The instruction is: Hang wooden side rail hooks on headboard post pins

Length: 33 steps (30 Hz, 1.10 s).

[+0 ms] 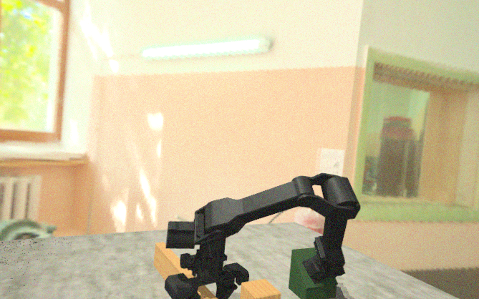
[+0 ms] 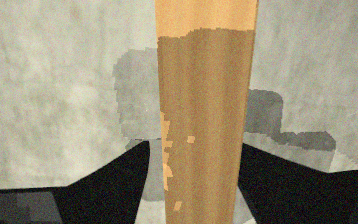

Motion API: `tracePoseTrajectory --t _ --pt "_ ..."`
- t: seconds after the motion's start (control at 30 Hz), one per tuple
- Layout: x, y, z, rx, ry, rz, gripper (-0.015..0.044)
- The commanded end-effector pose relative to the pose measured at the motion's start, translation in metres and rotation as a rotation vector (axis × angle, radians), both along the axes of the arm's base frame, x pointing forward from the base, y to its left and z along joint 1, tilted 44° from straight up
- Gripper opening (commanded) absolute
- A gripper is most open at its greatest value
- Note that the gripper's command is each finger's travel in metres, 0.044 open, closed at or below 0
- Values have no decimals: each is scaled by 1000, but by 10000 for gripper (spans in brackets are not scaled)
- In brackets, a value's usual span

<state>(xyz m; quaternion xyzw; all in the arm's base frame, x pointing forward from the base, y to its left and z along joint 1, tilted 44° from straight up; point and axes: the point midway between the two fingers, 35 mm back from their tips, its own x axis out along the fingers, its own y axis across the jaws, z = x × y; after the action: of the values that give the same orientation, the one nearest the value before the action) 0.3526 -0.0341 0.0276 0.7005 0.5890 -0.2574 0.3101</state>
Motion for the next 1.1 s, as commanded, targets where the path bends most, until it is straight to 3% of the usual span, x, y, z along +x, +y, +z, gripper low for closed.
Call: tracePoseTrajectory --t 0.0,0.07,0.23,0.33,1.07 --pt "-1 1 -1 5 5 -5 151" --pt "-1 1 -1 5 5 -5 99" --pt "-1 1 -1 5 5 -5 65" --pt "-1 1 -1 5 5 -5 0" --pt "-15 3 -2 26 88 -93 0"
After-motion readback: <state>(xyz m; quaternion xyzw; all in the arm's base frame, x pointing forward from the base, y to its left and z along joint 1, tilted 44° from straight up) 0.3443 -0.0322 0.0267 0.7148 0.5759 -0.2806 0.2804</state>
